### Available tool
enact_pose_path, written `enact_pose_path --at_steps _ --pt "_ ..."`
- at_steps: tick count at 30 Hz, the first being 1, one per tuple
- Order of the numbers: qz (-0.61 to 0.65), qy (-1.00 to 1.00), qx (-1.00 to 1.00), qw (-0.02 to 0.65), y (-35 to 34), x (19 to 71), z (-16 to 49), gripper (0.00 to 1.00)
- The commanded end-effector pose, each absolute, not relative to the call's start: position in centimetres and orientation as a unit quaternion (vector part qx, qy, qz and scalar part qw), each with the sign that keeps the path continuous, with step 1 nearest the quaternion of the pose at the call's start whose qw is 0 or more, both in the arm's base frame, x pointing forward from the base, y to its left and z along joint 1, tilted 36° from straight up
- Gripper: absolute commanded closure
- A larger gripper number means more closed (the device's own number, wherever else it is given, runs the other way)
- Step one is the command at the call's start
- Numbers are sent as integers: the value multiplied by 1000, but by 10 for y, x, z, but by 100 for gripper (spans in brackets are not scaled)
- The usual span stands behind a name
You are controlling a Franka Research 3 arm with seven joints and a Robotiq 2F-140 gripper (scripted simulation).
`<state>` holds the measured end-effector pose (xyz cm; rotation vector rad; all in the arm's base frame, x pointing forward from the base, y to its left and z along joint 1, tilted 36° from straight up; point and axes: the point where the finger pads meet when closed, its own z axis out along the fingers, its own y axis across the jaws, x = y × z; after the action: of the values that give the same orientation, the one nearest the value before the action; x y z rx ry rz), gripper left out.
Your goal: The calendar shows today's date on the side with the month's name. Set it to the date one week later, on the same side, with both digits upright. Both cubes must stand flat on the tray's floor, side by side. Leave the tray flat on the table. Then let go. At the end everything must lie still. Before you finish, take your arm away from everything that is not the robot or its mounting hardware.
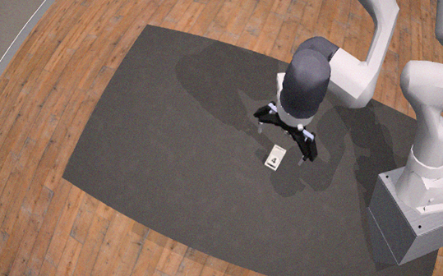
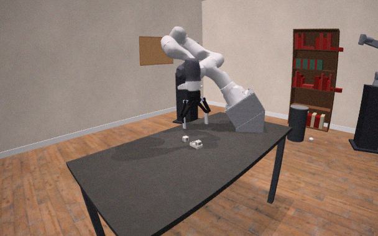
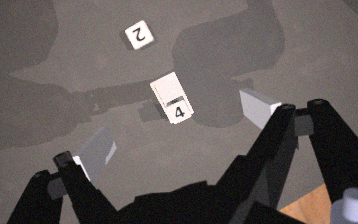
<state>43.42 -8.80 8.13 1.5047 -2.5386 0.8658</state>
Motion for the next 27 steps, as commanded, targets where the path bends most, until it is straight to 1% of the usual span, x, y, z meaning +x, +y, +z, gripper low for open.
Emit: enact_pose_path --at_steps 1,27 --pt "273 -781 558 61 -92 433 82 0" --pt "255 -657 701 111 -101 431 86 0"
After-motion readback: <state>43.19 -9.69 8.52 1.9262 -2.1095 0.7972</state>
